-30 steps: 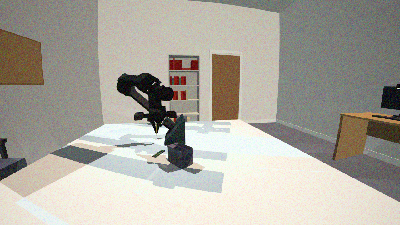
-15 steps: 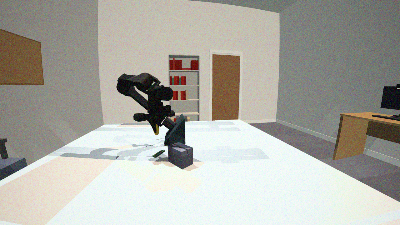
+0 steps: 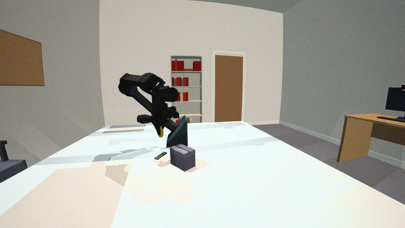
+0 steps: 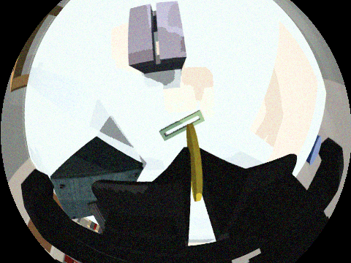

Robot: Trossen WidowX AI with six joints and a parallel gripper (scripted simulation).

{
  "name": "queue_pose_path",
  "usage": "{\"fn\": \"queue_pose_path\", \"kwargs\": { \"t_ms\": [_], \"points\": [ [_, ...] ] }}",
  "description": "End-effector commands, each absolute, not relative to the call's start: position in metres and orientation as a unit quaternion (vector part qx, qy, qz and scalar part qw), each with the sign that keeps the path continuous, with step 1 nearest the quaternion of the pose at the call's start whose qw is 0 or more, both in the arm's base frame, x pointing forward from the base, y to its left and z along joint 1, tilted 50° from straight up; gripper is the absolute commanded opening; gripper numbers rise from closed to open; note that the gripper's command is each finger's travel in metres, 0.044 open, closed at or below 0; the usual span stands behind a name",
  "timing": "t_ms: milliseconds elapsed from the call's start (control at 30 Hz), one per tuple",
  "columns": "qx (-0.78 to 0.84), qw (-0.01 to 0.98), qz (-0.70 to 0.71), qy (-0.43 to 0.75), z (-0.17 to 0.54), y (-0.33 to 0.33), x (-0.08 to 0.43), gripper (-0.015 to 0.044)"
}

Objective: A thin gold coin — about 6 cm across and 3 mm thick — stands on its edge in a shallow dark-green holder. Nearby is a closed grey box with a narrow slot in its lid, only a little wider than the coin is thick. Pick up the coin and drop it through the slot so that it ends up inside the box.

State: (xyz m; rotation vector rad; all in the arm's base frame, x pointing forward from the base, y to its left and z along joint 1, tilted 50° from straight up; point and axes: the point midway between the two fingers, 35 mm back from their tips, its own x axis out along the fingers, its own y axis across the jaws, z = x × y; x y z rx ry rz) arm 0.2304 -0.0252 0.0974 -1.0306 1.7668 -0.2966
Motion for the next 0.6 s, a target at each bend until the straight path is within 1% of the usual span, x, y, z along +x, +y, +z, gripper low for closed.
{"fn": "queue_pose_path", "kwargs": {
  "t_ms": [0,567],
  "points": [
    [-0.428,0.515,-0.121,0.733,0.095,-0.02,0.241,0.0],
    [-0.427,0.516,-0.121,0.732,0.076,-0.005,0.276,0.0]
  ]
}}
